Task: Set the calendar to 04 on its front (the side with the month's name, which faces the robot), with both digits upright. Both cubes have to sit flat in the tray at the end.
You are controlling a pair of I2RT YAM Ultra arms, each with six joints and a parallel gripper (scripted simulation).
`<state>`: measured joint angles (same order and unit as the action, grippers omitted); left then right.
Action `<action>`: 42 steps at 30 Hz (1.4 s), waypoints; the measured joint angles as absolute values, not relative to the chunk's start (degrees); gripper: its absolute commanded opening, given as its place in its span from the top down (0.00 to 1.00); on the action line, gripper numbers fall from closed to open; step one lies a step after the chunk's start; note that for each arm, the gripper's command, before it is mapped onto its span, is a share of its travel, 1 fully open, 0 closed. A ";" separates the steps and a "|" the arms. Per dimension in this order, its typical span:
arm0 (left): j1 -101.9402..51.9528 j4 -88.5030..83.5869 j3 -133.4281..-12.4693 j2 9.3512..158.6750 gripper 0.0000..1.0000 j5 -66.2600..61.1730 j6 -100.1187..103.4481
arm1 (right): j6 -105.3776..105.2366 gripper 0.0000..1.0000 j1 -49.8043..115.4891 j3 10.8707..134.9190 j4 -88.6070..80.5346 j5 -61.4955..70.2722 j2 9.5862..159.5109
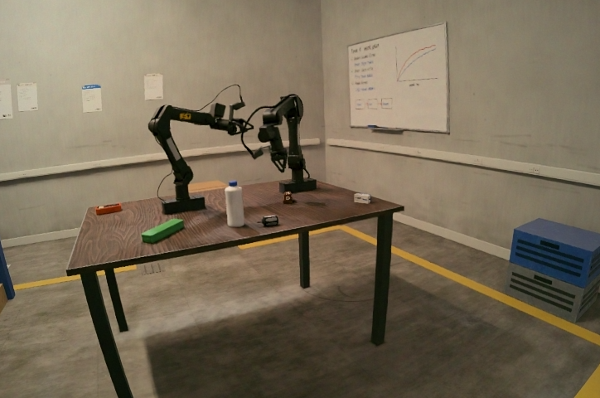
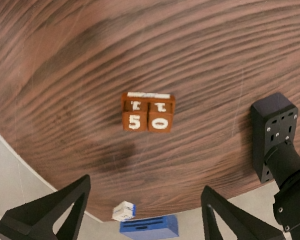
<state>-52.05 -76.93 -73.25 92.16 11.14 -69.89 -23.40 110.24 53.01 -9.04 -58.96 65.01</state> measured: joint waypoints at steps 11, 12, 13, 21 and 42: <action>-52.56 -76.93 -73.71 93.03 0.00 11.00 -71.33 | -25.45 0.00 110.96 53.01 -7.97 -62.65 67.88; -52.56 -76.93 -73.71 93.03 0.00 11.00 -71.35 | -25.50 0.00 110.96 53.01 -7.92 -62.72 67.88; -52.56 -76.93 -73.71 93.03 0.11 11.00 -71.37 | -25.52 0.00 110.96 53.01 -7.90 -62.81 67.88; -52.12 -75.09 -73.36 92.99 0.45 9.56 -64.10 | -25.61 0.00 110.96 53.01 -7.81 -63.02 67.88; -45.50 -62.33 -60.27 92.99 0.45 3.60 -22.74 | -25.61 0.00 110.96 53.01 -7.79 -63.07 67.88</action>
<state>-45.50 -62.33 -60.27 92.99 3.60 -22.74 -25.61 110.96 53.01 -7.79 -63.07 67.88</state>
